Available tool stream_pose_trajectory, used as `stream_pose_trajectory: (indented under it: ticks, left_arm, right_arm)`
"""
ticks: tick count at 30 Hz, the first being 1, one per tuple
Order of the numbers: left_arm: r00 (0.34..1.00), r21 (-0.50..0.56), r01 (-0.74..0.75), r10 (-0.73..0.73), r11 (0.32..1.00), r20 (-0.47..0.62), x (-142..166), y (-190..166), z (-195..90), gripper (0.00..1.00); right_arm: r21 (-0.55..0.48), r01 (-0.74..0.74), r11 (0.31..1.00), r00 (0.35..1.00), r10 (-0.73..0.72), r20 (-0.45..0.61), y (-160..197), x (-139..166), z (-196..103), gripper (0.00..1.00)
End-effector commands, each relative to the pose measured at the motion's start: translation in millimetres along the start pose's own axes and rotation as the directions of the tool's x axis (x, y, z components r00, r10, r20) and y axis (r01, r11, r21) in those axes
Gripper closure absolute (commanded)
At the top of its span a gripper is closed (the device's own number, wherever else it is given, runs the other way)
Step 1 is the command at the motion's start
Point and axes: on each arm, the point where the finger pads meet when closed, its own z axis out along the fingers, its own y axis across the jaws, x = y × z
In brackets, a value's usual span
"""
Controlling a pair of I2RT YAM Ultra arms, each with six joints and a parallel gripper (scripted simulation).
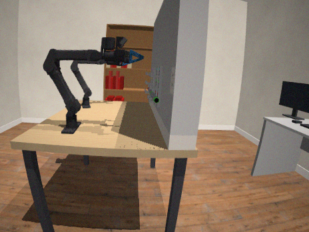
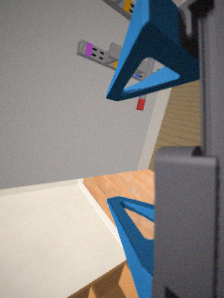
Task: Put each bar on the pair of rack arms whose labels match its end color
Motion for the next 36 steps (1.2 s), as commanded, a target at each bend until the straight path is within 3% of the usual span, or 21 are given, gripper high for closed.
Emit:
stream_pose_trajectory:
  ticks: [1,17,36]
  left_arm:
    - [1.000,0.000,0.000,0.000,1.000,0.013,-5,0,-1,0.00]
    - [1.000,0.000,0.000,0.000,1.000,0.013,-5,0,-1,0.00]
    - [0.978,0.030,-0.205,0.204,0.978,0.040,21,-31,2,0.00]
  right_arm:
    - [0.000,0.000,1.000,1.000,0.000,0.013,0,-5,-1,0.00]
    - [0.000,0.000,1.000,1.000,0.000,0.013,0,-5,-1,0.00]
    - [0.007,0.207,0.978,0.978,-0.207,-0.006,20,21,-2,0.00]
